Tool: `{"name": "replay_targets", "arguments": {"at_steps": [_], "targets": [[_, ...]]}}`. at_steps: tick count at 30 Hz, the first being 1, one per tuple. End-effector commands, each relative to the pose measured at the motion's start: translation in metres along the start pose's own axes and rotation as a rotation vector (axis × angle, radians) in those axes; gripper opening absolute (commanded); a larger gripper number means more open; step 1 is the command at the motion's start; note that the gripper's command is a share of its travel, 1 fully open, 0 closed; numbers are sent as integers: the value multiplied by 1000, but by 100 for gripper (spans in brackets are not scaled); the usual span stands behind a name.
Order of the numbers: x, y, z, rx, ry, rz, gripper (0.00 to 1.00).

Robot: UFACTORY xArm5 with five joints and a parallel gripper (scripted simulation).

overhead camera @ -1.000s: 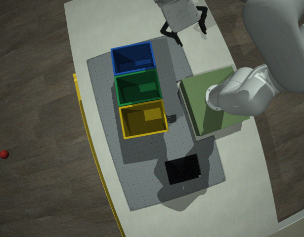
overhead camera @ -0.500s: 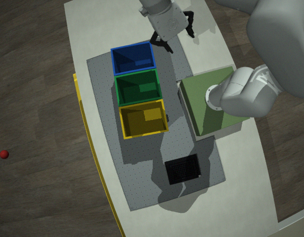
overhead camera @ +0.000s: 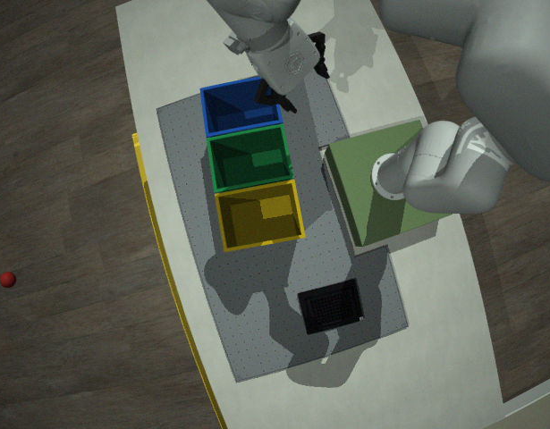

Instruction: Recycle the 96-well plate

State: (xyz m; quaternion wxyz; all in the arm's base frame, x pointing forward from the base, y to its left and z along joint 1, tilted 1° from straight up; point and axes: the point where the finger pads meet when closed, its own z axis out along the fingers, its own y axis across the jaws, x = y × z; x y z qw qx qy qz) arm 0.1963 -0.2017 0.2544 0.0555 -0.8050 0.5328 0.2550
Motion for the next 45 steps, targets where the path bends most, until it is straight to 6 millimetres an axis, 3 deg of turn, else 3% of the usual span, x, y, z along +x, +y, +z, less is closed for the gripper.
{"name": "replay_targets", "arguments": {"at_steps": [1, 9, 13, 20, 23, 27, 33, 37, 41, 45], "targets": [[3, -18, -3, -11, 45, -69, 100], [4, -40, -5, -25, 95, -156, 100], [0, -64, -5, -38, 157, -272, 100], [0, -75, -7, -45, 174, -303, 100], [-5, -92, -7, -54, 218, -391, 100], [-4, -98, -8, -58, 221, -393, 100], [-12, -127, -8, -72, 280, -514, 100], [-12, -128, -8, -72, 280, -514, 100], [-22, -149, -7, -80, 335, -635, 100], [-24, -158, -8, -85, 338, -637, 100]]}}
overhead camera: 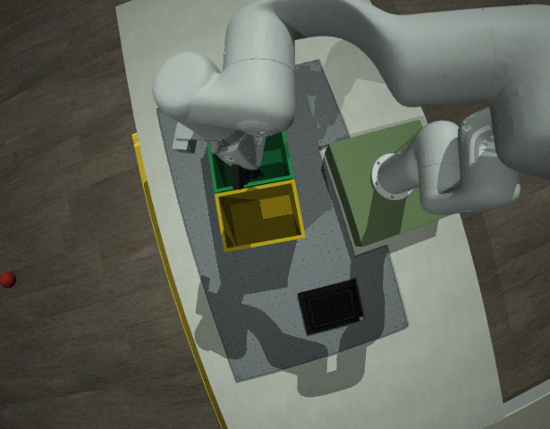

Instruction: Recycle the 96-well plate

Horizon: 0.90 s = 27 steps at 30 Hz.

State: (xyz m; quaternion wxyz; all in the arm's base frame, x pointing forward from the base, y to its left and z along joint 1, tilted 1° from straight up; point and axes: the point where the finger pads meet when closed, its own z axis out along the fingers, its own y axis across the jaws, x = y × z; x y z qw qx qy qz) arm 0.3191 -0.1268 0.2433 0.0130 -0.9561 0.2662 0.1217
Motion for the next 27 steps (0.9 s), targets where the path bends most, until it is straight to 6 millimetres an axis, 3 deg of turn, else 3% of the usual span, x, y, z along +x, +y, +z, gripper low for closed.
{"name": "replay_targets", "arguments": {"at_steps": [1, 7, 10, 16, 27], "targets": [[5, -14, -3, -5, 25, -42, 100], [9, -45, -5, -13, 83, -166, 100], [9, -47, -6, -13, 83, -166, 100], [10, -77, -8, -19, 140, -290, 100], [8, -111, -11, -23, 196, -415, 100]]}}
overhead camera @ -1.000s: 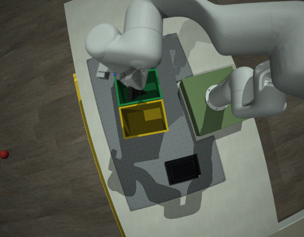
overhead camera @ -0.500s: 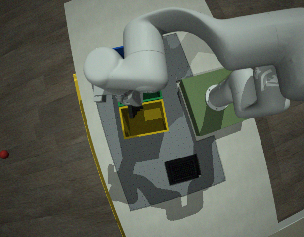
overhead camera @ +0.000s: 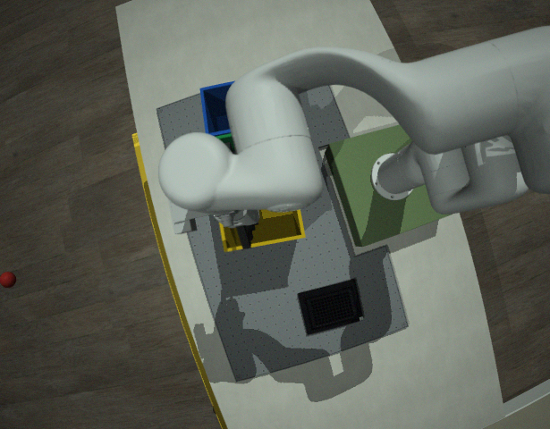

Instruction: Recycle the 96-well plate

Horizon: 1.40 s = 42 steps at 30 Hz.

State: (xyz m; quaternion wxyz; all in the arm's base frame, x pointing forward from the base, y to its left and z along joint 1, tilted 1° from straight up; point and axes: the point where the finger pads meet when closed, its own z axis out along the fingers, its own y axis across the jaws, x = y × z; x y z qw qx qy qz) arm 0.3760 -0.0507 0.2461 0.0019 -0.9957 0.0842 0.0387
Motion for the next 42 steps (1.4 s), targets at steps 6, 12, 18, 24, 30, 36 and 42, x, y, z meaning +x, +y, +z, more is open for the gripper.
{"name": "replay_targets", "arguments": {"at_steps": [6, 12, 18, 24, 30, 36, 42], "targets": [[-1, -36, 2, 1, 74, -30, 100], [-15, -62, 9, 1, 75, -30, 100], [-24, -79, 14, 1, 75, -30, 100], [-38, -105, 21, 1, 77, -30, 100], [-52, -130, 28, 2, 78, -30, 100], [-62, -147, 33, 2, 79, -30, 100], [-76, -173, 40, 3, 80, -30, 100]]}}
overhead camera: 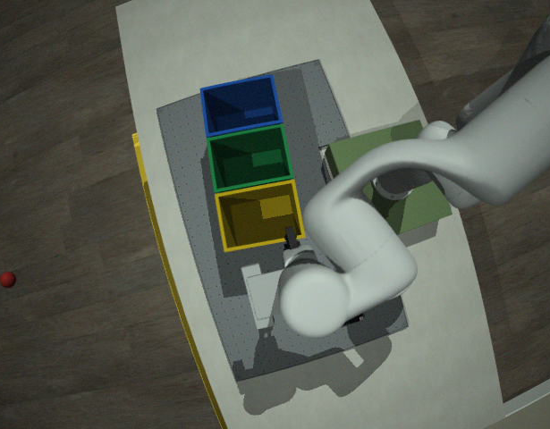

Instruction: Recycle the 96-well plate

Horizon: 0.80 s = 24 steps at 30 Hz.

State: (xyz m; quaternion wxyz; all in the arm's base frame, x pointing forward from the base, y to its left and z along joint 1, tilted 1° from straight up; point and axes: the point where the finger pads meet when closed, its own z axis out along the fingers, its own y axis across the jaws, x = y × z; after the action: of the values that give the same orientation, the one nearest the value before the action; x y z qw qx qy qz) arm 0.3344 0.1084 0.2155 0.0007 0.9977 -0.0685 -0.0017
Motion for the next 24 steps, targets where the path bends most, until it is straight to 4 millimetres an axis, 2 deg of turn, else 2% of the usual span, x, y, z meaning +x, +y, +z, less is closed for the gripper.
{"name": "replay_targets", "arguments": {"at_steps": [1, 6, 8, 23, 24], "targets": [[-13, -28, 5, 3, 6, 2, 100], [-24, -50, 10, 4, 7, 2, 100], [-24, -50, 10, 4, 7, 2, 100], [-58, -115, 25, 7, 8, 2, 100], [-58, -115, 25, 7, 8, 2, 100]]}}
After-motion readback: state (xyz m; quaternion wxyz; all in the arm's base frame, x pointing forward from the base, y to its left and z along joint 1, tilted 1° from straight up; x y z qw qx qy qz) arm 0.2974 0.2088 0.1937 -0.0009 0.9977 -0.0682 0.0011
